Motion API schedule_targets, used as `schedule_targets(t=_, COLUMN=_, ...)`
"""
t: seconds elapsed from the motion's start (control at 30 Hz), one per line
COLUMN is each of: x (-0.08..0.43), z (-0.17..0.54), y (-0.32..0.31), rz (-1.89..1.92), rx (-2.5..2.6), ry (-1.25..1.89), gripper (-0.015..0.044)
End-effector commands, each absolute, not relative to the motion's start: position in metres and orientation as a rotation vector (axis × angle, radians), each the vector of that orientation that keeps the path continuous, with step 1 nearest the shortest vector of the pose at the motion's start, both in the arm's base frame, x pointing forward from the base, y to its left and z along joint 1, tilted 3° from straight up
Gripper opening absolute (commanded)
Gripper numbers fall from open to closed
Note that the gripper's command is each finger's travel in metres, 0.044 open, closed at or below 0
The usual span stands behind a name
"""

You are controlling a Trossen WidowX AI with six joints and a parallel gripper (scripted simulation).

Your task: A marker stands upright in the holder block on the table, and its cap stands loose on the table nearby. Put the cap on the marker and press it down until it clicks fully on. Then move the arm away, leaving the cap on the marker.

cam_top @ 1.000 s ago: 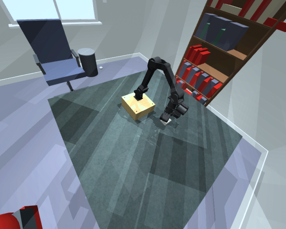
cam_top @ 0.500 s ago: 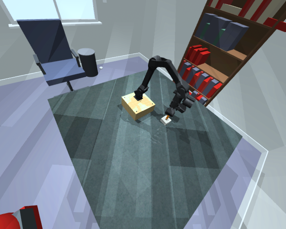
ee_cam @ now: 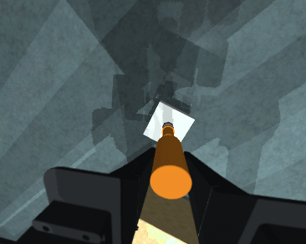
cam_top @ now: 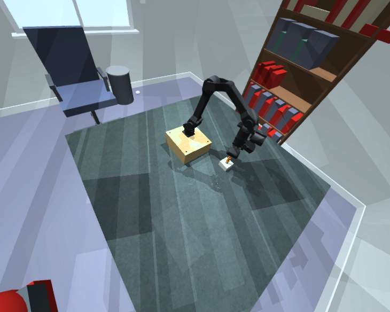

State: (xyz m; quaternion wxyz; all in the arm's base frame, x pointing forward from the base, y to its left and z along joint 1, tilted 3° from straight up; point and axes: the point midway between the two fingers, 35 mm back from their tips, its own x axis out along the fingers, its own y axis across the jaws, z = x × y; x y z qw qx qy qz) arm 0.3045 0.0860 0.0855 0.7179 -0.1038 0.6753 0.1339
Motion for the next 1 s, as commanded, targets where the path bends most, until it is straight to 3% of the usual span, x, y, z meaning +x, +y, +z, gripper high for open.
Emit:
schedule_targets(t=0.0, x=0.303, z=0.078, y=0.086, rz=0.289, rx=-0.228, ry=1.503, gripper=0.0000)
schedule_targets(t=0.97, x=0.304, z=0.031, y=0.087, rz=0.289, rx=-0.228, ry=1.503, gripper=0.0000)
